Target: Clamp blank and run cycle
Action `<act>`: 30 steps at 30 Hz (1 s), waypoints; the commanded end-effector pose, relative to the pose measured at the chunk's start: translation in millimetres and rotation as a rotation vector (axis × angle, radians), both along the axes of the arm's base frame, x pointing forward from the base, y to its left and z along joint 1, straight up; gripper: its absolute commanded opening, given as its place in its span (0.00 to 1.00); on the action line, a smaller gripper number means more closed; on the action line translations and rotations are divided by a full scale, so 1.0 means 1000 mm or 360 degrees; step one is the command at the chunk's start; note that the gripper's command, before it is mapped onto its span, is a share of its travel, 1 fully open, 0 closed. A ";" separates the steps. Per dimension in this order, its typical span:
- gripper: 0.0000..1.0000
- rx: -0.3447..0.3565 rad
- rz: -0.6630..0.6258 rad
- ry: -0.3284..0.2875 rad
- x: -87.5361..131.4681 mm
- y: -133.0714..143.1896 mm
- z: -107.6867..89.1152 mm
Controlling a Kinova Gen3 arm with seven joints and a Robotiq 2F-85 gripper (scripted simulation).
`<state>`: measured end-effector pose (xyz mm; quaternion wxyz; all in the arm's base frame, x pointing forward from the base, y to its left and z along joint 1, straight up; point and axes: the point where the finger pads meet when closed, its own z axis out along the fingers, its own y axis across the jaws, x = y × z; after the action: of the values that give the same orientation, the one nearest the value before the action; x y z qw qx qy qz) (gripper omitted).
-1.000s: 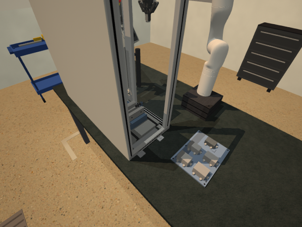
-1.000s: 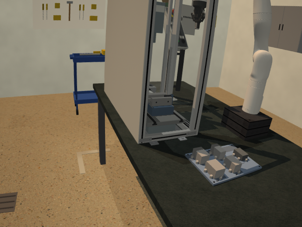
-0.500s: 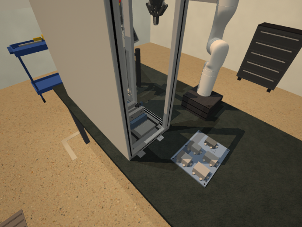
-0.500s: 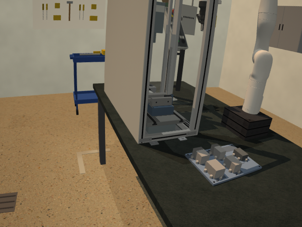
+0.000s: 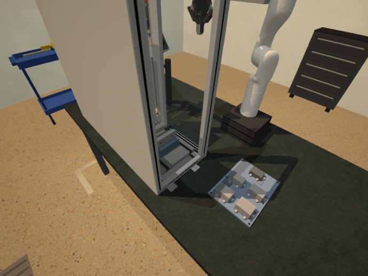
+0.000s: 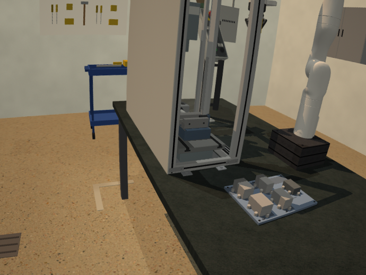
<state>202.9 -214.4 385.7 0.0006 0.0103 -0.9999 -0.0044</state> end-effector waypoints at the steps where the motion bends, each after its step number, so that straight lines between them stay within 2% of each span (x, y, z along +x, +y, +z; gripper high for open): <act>1: 0.10 -0.0008 -0.0004 -0.0003 0.001 0.007 0.000; 7: 0.10 -0.0008 -0.0004 -0.0003 0.001 0.007 0.000; 12: 0.10 -0.0008 -0.0004 -0.0003 0.000 0.066 -0.006; 24: 0.10 -0.0008 -0.0004 -0.0003 0.000 0.066 -0.006; 29: 0.10 -0.0007 -0.0004 -0.0003 -0.001 0.126 -0.012; 30: 0.10 -0.0007 -0.0004 -0.0003 -0.001 0.126 -0.012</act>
<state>201.3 -120.4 375.9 0.0005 0.0100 -0.9999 -0.0040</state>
